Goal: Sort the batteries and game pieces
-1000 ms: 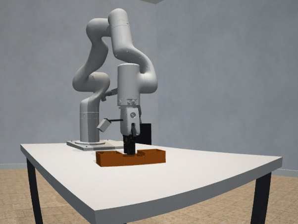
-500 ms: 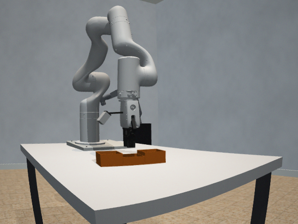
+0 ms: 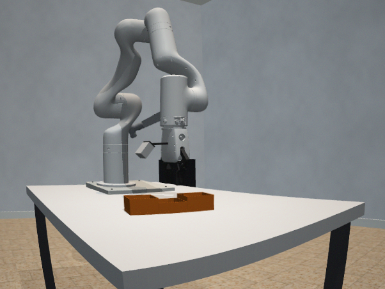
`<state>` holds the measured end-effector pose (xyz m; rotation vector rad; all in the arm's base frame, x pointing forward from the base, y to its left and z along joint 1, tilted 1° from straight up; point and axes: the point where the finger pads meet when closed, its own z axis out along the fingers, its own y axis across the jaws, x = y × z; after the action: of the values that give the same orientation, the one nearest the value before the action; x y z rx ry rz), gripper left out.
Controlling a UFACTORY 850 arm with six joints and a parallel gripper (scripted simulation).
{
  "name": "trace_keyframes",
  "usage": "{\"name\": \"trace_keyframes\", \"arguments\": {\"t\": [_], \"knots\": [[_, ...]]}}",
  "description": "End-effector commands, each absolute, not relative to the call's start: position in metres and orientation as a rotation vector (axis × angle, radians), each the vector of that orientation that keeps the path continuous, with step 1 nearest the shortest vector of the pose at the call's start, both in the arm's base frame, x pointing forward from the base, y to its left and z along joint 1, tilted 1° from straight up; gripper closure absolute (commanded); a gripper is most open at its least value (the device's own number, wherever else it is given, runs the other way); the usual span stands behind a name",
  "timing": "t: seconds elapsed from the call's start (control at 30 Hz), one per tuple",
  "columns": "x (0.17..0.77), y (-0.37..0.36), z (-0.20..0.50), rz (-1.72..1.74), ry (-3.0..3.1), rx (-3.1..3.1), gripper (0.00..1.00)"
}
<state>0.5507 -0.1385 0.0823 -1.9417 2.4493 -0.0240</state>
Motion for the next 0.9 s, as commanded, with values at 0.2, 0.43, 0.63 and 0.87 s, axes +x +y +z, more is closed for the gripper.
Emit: {"name": "trace_keyframes", "arguments": {"t": [0.2,0.43,0.63,0.87], "knots": [[0.524,-0.079,0.085,-0.03,2.444,-1.942,0.29],[0.499,-0.026,0.085,-0.029,2.444,-1.942,0.29],[0.486,0.002,0.086,-0.029,2.444,-1.942,0.29],[0.486,0.003,0.086,-0.029,2.444,-1.942,0.29]]}}
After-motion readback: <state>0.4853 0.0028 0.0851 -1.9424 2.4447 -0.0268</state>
